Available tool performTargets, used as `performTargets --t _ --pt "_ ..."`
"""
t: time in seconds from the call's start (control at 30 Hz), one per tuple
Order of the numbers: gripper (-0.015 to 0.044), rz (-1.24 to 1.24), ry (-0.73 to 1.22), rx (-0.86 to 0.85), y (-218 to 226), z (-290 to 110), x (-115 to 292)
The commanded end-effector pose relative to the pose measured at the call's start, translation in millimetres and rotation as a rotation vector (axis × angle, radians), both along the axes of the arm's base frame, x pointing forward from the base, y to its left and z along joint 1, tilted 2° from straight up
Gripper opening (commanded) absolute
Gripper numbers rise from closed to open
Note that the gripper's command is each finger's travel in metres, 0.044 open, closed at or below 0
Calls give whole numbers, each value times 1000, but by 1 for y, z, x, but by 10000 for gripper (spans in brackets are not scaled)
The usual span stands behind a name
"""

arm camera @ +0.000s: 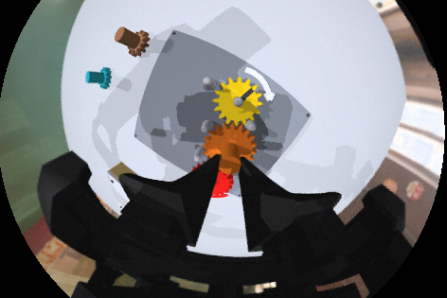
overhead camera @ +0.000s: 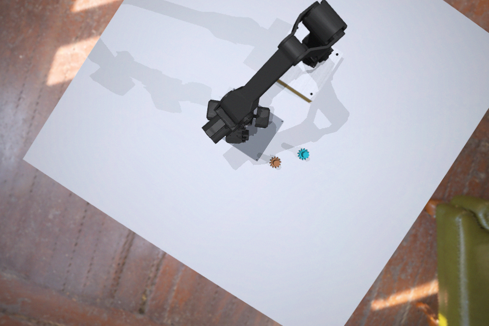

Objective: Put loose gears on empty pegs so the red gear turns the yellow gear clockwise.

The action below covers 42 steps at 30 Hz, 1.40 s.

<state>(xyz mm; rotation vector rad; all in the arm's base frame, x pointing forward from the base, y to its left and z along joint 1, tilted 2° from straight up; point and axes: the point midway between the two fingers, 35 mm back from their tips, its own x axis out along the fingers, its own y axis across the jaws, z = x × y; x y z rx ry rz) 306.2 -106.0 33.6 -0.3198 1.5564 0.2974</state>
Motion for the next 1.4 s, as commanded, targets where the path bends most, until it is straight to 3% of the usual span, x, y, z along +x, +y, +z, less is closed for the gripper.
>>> performTargets --t 0.0,0.07,0.53,0.57,0.7,0.93,1.37 --pt "105 -39 -1 -1 0 2 0" --pt "140 -63 -1 -1 0 4 -1" --pt "140 -67 -2 -1 1 49 0" --pt "166 -61 3 1 1 44 -1" --pt "271 -61 3 1 3 89 -4" --pt "440 -61 3 1 3 92 -5" --pt "440 -61 3 1 3 92 -5"
